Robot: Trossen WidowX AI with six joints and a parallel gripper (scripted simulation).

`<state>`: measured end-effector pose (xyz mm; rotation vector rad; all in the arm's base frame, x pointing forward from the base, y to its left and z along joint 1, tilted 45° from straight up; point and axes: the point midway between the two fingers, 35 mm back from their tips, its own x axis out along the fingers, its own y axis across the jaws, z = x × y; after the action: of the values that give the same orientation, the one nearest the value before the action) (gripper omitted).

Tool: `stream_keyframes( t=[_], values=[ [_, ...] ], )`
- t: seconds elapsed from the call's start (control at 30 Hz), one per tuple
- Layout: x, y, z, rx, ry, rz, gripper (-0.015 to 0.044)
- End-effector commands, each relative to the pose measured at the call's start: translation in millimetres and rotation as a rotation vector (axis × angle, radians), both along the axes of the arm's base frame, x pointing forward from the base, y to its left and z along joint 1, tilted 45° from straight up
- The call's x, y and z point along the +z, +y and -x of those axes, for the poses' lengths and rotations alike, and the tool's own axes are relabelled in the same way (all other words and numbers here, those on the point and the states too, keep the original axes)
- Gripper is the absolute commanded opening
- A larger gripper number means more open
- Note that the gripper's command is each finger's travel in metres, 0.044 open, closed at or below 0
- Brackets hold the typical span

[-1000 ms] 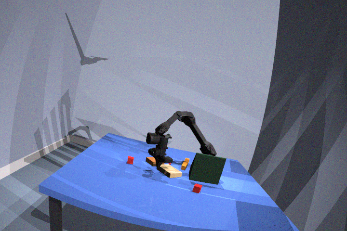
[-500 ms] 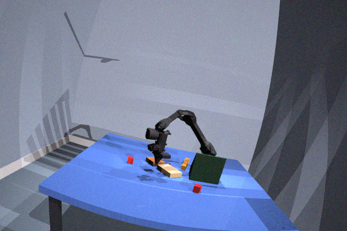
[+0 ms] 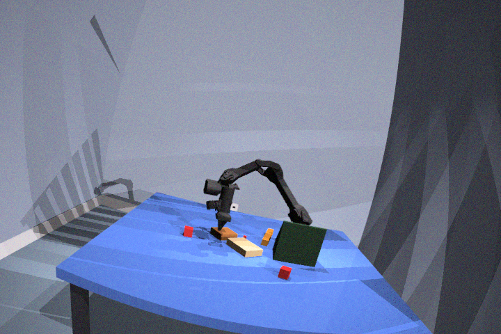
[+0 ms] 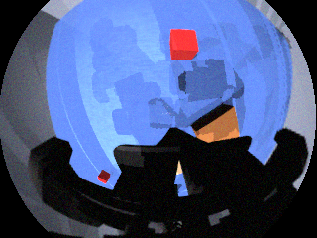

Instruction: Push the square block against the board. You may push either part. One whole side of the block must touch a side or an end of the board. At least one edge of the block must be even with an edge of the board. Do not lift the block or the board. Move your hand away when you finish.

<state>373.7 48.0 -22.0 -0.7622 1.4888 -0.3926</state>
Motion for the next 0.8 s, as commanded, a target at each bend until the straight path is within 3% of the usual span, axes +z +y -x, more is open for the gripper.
stream_keyframes(
  t=[0.0,0.77],
  values=[
    [15.3,-13.8,-9.4,-0.093,-0.087,-0.007,0.0000],
    [107.0,-109.3,-39.2,-0.674,-0.625,-0.035,0.0000]
  ],
)
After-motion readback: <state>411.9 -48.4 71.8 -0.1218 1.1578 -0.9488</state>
